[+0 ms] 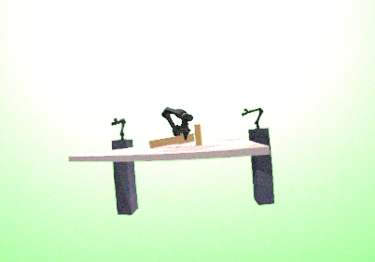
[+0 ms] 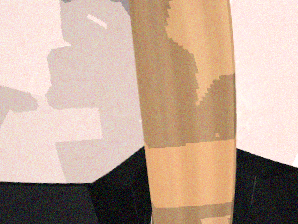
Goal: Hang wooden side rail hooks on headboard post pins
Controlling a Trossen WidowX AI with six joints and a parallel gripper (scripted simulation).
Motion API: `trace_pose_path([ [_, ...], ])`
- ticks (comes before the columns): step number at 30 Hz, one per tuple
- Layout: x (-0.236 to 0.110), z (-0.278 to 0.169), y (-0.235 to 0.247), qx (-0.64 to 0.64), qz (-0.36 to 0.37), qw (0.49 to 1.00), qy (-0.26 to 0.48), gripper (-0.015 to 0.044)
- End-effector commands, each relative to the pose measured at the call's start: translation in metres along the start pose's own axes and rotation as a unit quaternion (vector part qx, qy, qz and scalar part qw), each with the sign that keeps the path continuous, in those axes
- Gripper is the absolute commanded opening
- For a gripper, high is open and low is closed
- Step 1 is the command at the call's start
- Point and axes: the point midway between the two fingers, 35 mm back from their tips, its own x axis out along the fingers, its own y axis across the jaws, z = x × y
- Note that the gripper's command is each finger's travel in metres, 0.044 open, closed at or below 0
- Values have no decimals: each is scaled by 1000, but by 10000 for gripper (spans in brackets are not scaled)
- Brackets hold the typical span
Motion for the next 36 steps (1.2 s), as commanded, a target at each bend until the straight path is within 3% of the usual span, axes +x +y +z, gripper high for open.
trace_pose_path([
  [1, -3, -3, 0, 2, 3, 1000, 3, 0],
  [36, -5, -6, 3, 2, 3, 1000, 3, 0],
])
